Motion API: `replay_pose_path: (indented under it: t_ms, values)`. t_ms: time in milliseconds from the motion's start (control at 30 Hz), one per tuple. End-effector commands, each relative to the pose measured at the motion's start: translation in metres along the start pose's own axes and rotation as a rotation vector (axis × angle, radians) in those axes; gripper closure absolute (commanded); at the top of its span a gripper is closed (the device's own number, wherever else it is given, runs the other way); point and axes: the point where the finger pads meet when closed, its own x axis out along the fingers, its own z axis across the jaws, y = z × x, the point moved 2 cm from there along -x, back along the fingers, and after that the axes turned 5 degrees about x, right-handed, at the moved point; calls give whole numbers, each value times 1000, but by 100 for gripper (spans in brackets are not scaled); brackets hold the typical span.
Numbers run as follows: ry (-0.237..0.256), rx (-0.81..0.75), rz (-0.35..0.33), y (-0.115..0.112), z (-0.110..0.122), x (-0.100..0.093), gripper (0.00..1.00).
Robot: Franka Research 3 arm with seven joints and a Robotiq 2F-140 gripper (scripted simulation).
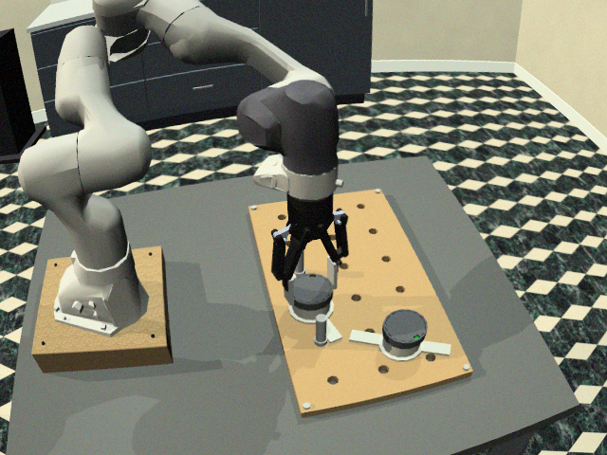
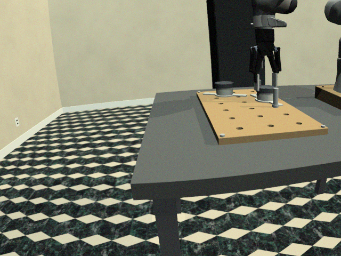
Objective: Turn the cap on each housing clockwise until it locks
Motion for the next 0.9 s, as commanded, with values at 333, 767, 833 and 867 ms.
replay_pose_path:
  t_ms: [333, 767, 833, 867]
  values:
    - [7, 249, 3, 3, 1, 0, 90]
    - [7, 249, 3, 3, 1, 0, 90]
    - [7, 249, 3, 3, 1, 0, 90]
    - [7, 249, 3, 3, 1, 0, 90]
